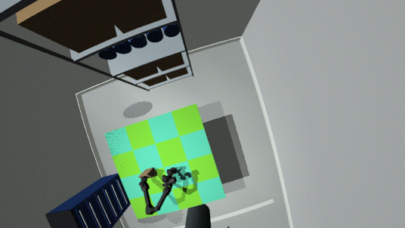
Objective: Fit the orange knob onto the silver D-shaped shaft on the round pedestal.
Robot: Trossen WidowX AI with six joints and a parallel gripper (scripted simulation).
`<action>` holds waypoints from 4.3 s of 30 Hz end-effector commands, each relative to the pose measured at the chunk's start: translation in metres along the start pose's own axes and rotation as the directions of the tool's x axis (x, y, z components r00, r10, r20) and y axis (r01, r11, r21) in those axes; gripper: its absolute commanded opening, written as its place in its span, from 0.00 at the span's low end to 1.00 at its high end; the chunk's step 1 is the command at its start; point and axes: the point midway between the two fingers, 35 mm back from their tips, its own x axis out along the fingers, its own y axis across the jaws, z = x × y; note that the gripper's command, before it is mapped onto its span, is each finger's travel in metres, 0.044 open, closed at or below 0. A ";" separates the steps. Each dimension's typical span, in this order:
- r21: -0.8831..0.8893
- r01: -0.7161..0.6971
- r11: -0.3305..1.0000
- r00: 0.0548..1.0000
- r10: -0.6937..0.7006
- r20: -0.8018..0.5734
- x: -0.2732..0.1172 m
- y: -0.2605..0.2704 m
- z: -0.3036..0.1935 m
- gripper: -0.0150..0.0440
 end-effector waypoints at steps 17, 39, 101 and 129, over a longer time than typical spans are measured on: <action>-0.004 -0.002 1.000 1.000 0.002 -0.002 0.001 0.001 -0.001 0.25; -0.212 -0.002 0.977 1.000 0.002 -0.002 -0.001 0.001 -0.001 0.25; 0.994 0.002 0.108 1.000 0.002 -0.003 0.000 0.000 -0.001 0.25; 0.995 0.003 -0.101 1.000 0.002 -0.003 -0.002 -0.001 0.000 0.25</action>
